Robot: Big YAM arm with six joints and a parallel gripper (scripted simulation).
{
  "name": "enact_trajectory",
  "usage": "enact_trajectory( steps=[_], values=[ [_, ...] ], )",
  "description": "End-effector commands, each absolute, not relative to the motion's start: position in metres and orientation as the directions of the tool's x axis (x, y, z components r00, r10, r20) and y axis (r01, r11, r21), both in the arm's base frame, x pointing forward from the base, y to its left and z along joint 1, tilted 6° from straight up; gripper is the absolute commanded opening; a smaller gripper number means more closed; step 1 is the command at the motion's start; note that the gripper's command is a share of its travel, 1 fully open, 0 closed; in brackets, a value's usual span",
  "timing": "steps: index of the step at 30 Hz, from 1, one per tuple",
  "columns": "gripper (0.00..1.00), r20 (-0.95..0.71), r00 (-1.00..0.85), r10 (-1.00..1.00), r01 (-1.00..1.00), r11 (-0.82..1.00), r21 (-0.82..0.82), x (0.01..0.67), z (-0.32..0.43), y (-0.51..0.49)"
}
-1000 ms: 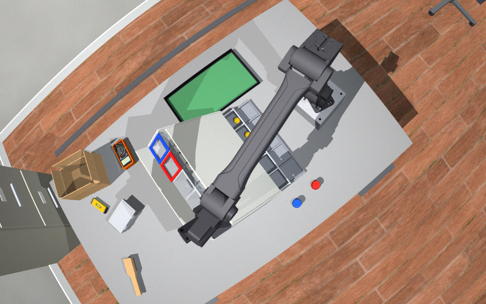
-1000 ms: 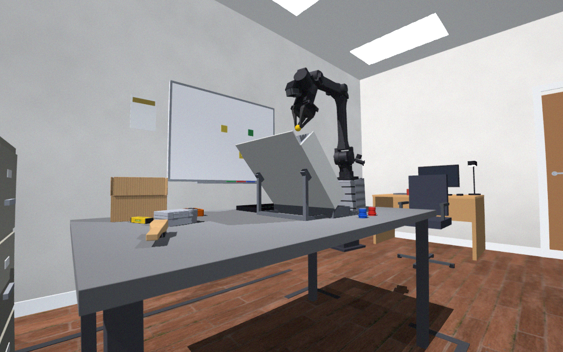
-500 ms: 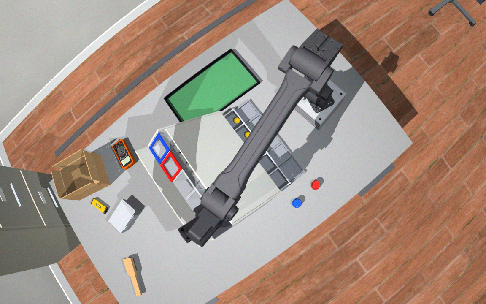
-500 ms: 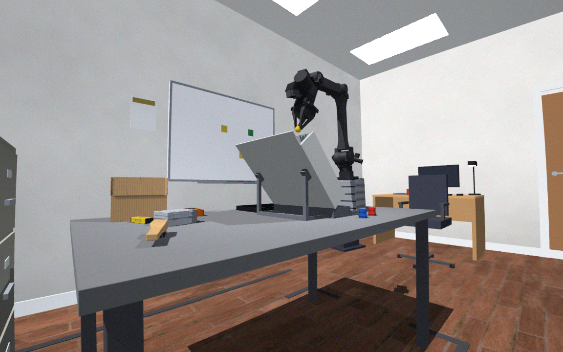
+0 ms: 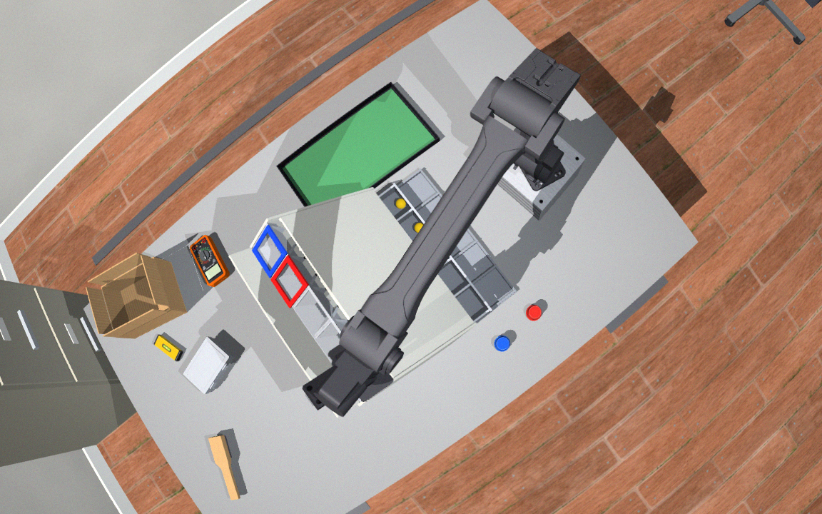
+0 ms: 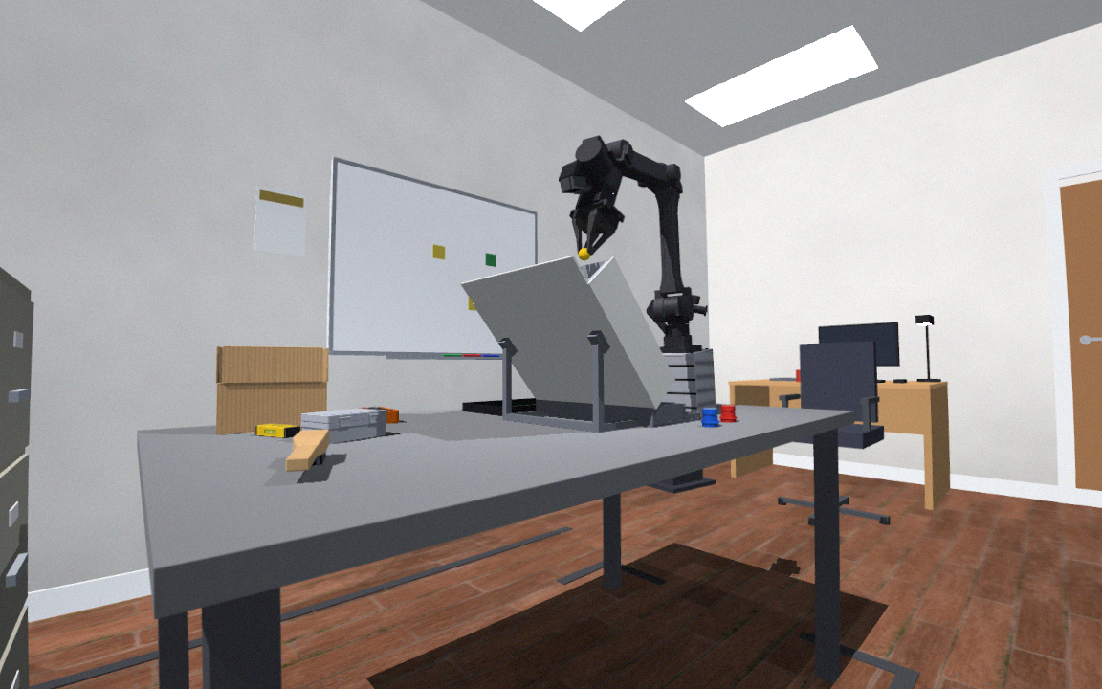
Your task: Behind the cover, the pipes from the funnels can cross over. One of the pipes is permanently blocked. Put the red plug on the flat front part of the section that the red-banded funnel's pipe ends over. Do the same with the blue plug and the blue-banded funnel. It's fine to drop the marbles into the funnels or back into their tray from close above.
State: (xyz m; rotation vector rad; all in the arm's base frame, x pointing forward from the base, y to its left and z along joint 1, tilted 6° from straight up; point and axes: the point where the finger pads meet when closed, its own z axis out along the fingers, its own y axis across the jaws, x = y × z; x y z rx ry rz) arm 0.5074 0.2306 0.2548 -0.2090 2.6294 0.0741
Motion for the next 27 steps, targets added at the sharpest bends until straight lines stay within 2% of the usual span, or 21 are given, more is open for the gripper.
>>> enact_trajectory(
  steps=[1,27],
  values=[
    [0.00,-0.523,-0.843,-0.126,-0.163,0.986,0.024,0.515,0.285,0.230],
    [0.00,-0.538,-0.834,-0.125,-0.164,0.986,0.025,0.521,0.300,0.231]
  ],
)
